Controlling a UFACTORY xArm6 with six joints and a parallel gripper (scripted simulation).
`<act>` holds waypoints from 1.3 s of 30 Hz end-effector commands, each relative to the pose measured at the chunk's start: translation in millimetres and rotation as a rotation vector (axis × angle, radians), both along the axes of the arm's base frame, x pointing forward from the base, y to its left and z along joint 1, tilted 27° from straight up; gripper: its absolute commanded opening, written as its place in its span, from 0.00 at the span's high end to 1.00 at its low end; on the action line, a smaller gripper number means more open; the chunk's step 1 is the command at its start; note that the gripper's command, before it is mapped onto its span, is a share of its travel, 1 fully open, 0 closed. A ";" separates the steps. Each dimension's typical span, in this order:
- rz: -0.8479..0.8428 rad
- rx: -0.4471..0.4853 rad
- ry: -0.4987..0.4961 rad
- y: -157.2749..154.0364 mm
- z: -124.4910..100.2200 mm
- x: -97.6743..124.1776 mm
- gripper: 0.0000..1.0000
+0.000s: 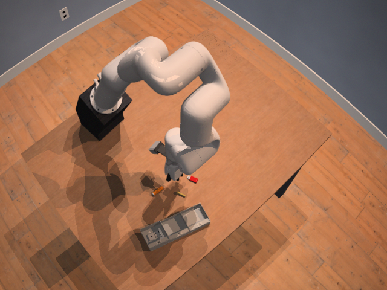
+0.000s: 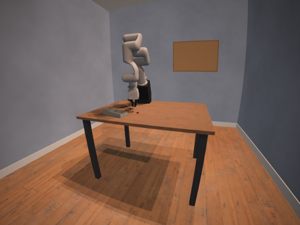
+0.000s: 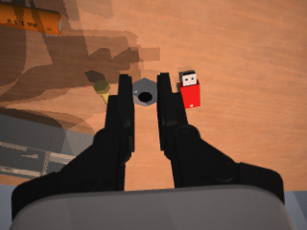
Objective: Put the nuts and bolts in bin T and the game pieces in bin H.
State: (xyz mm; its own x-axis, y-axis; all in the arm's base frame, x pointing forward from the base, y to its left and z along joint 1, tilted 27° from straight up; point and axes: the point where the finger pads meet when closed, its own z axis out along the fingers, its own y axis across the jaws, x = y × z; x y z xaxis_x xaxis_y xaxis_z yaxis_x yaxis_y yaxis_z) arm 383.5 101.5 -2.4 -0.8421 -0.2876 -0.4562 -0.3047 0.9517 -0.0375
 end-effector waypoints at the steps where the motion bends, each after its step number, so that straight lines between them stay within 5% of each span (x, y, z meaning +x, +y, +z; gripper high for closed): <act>1: 0.000 -0.001 -0.001 -1.4 13.4 -5.9 1.00; 20: 0.000 -0.001 -0.001 -2.2 19.0 -8.8 1.00; 39: 0.615 -0.331 -0.089 -25.8 61.7 81.2 1.00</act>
